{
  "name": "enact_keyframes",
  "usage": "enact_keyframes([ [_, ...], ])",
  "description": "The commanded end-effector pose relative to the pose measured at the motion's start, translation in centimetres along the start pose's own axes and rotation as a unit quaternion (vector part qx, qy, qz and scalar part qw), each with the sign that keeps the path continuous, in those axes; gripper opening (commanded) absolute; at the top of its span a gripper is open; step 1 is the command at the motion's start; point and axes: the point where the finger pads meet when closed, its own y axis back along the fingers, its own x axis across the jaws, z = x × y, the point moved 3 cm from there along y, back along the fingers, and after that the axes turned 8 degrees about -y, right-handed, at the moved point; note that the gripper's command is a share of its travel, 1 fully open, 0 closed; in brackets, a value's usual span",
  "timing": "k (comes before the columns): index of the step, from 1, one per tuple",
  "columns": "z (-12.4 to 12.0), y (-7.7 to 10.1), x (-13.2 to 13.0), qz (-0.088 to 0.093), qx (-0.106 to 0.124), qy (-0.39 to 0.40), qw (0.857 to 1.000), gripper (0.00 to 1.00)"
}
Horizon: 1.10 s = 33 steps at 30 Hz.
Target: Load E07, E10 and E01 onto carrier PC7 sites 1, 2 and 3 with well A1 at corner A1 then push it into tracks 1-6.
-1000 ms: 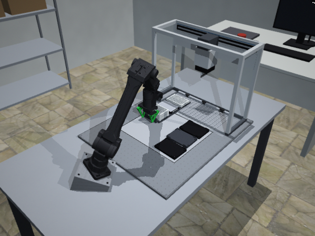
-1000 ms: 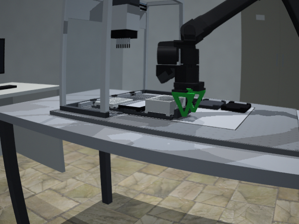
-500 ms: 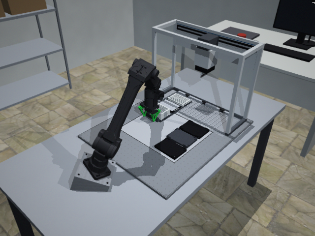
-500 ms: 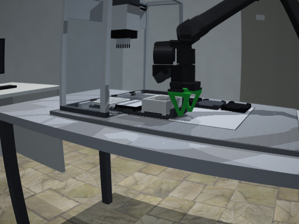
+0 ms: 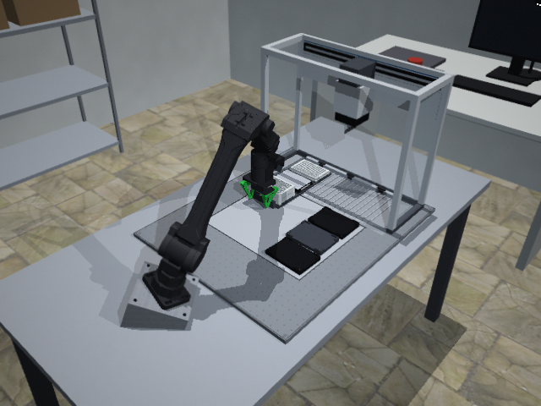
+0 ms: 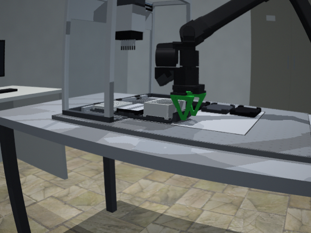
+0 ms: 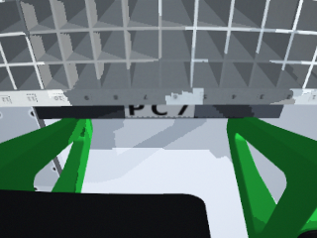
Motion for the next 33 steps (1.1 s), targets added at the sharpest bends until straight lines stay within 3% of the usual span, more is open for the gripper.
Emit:
enact_keyframes([
  [1,3.9,1.4,0.2,0.011,-0.029,-0.01,0.999,0.8],
  [33,6.9,1.5,0.6,0.013,-0.035,-0.011,0.999,0.8],
])
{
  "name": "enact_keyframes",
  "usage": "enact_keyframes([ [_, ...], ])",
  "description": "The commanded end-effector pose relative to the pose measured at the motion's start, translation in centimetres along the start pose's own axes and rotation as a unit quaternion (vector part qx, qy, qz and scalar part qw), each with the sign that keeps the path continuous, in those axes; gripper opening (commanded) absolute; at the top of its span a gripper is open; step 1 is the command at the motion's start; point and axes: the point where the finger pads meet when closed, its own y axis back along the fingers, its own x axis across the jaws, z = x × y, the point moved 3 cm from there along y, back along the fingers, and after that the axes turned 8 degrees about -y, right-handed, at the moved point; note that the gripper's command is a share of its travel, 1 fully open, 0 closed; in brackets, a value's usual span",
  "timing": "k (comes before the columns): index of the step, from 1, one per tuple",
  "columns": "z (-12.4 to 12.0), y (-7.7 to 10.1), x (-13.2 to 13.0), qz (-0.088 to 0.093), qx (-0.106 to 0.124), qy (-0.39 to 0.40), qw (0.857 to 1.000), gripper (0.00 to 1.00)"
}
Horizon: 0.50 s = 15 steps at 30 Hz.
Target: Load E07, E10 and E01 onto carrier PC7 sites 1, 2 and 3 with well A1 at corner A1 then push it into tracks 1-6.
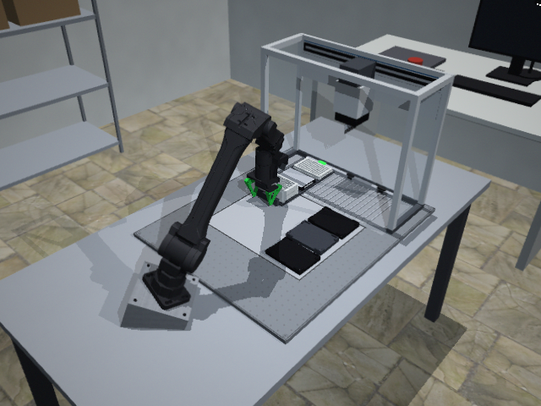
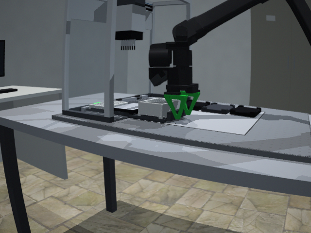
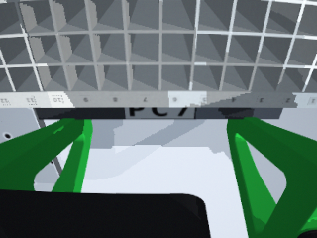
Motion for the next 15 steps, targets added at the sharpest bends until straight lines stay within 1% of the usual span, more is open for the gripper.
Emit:
enact_keyframes([
  [1,5.1,1.6,0.3,0.016,-0.044,-0.013,0.999,0.8],
  [2,5.2,1.6,0.3,0.016,-0.044,-0.013,0.999,0.8],
  [3,0.6,2.2,0.6,0.018,-0.043,0.004,0.999,0.8],
  [10,-0.2,2.1,0.4,0.019,-0.042,0.001,0.999,0.8],
  [11,-0.6,1.0,0.4,0.013,-0.033,0.0,0.999,0.8],
  [12,-0.6,1.8,0.4,0.018,-0.04,-0.003,0.999,0.8],
  [13,-0.8,2.1,0.5,0.019,-0.042,-0.004,0.999,0.8],
  [15,-1.1,2.1,0.5,0.019,-0.042,-0.006,0.999,0.8],
])
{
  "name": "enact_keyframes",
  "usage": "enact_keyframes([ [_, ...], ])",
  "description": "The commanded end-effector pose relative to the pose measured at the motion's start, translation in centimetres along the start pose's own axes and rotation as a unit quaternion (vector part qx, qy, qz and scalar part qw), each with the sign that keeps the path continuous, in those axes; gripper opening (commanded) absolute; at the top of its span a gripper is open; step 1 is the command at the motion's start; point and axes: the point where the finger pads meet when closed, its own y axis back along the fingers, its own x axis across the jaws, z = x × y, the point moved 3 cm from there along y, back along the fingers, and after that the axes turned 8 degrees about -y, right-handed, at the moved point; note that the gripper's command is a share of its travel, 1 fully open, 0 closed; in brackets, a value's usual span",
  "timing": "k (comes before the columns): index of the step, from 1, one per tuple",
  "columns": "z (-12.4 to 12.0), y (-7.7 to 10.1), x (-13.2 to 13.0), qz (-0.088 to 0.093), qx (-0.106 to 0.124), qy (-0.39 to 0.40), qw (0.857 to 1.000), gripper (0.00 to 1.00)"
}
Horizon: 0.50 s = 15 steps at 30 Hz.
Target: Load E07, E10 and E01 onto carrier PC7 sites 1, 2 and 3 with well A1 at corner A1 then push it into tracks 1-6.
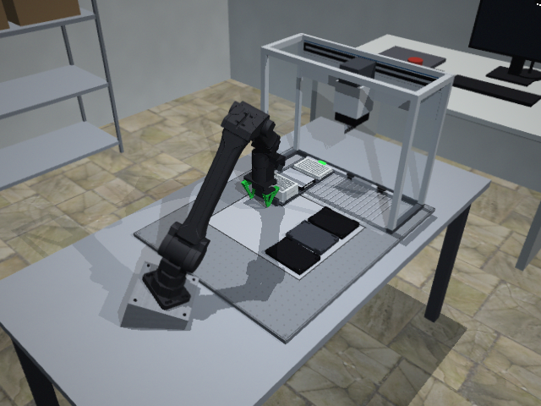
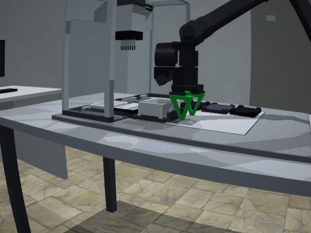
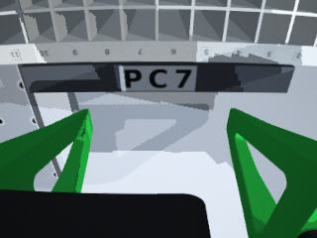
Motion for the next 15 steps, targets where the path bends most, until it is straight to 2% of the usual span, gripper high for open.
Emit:
enact_keyframes([
  [1,0.2,2.2,0.8,0.014,-0.026,-0.005,1.0,0.8],
  [6,-0.5,2.0,0.3,0.013,-0.025,-0.009,1.0,0.8],
  [7,-1.1,2.5,0.4,0.008,-0.017,-0.002,1.0,0.8],
  [8,0.9,4.4,0.9,0.02,-0.036,-0.01,0.999,0.8],
  [10,0.9,5.2,0.9,0.02,-0.037,-0.01,0.999,0.8],
  [12,0.9,5.2,0.9,0.02,-0.037,-0.01,0.999,0.8],
  [15,0.8,6.5,0.9,0.021,-0.036,-0.01,0.999,0.8],
])
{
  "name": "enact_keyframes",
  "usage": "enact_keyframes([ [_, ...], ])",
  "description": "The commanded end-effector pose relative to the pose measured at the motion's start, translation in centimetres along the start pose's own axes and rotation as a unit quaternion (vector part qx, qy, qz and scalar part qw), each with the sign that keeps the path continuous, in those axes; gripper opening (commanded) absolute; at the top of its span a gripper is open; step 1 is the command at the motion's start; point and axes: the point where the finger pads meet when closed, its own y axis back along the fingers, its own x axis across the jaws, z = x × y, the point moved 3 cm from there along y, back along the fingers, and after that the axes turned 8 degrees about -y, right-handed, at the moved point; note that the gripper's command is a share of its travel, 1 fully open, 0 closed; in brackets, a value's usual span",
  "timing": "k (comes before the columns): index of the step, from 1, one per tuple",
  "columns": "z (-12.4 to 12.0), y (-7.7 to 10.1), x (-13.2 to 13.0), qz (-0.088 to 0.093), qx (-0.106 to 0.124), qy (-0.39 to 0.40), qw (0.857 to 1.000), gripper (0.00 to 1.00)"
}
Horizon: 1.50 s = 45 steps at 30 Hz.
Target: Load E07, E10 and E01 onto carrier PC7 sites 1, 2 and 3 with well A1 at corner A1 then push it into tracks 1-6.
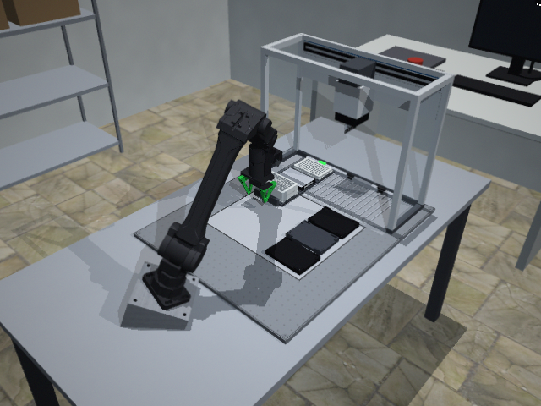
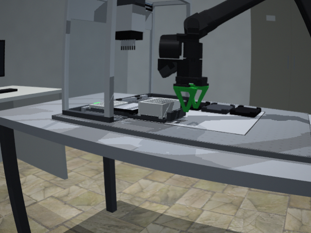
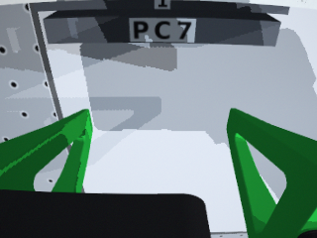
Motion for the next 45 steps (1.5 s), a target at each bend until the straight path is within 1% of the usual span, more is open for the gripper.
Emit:
enact_keyframes([
  [1,2.1,4.4,0.9,0.018,-0.032,-0.014,0.999,0.8],
  [12,1.8,9.0,0.8,0.02,-0.033,-0.014,0.999,0.8],
  [14,1.8,9.0,0.8,0.02,-0.033,-0.014,0.999,0.8],
  [15,1.6,8.0,0.0,0.011,-0.02,-0.018,1.0,0.8],
  [16,1.9,9.5,0.4,0.018,-0.03,-0.018,0.999,0.8],
  [17,1.7,10.2,0.7,0.02,-0.033,-0.014,0.999,0.8],
  [23,1.6,12.6,0.6,0.021,-0.033,-0.015,0.999,0.8],
  [25,1.7,12.5,0.3,0.02,-0.032,-0.018,0.999,0.8],
  [26,1.6,13.3,0.6,0.021,-0.034,0.013,0.999,1.0],
  [29,1.5,15.4,0.6,0.02,-0.035,0.063,0.997,1.0],
  [31,1.5,15.4,0.6,0.02,-0.035,0.063,0.997,1.0],
  [32,1.5,16.0,0.6,0.02,-0.035,0.073,0.997,1.0],
  [37,1.4,19.4,0.6,0.021,-0.035,0.073,0.997,1.0],
  [38,1.4,19.8,0.6,0.021,-0.035,0.071,0.997,1.0],
  [40,1.6,19.5,0.2,0.019,-0.033,0.067,0.997,1.0],
  [41,0.5,16.4,-0.3,-0.001,-0.001,0.072,0.997,1.0],
  [42,0.3,15.5,-0.2,-0.006,0.008,0.073,0.997,1.0],
  [44,0.2,15.6,0.0,-0.006,0.007,0.076,0.997,1.0],
  [45,0.1,18.1,0.5,0.015,-0.035,0.078,0.996,1.0],
])
